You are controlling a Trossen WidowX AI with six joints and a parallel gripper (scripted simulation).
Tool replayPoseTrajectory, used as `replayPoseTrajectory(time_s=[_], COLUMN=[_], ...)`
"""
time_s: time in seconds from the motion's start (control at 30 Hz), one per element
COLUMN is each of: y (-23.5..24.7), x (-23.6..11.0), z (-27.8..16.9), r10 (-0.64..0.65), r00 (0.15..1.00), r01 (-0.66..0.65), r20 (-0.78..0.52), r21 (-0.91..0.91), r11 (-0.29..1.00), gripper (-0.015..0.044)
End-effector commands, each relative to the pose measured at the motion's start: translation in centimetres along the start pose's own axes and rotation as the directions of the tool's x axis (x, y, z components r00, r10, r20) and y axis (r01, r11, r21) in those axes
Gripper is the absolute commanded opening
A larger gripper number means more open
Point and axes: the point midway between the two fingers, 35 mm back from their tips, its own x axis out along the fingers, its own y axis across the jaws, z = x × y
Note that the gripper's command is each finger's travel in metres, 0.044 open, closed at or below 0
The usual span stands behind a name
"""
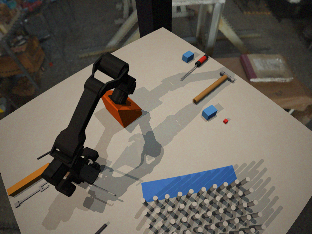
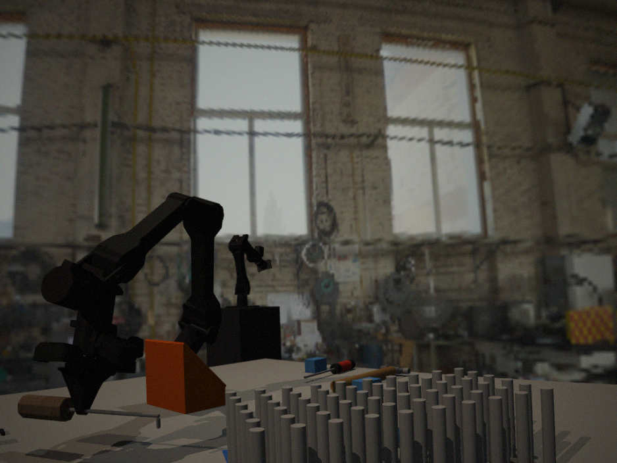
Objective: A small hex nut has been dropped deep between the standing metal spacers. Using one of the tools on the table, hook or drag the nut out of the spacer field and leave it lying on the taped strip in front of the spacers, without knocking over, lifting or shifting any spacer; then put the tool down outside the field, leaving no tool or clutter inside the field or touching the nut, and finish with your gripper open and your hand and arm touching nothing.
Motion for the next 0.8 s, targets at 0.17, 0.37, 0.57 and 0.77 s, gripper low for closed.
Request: replayPoseTrajectory(time_s=[0.17, 0.37, 0.57, 0.77], y=[0.2, 0.3, 0.5, 0.8], x=[0.1, 1.1, 2.1, 3.0], z=[0.1, 0.1, 0.1, 0.1], r10=[-0.009, -0.009, -0.009, -0.009], r00=[1.000, 1.000, 1.000, 1.000], r01=[0.010, 0.010, 0.010, 0.009], r20=[-0.013, -0.012, -0.011, -0.011], r21=[0.035, 0.034, 0.033, 0.032], r11=[0.999, 0.999, 0.999, 0.999], gripper=[0.0000, 0.0000, 0.0000, 0.0000])
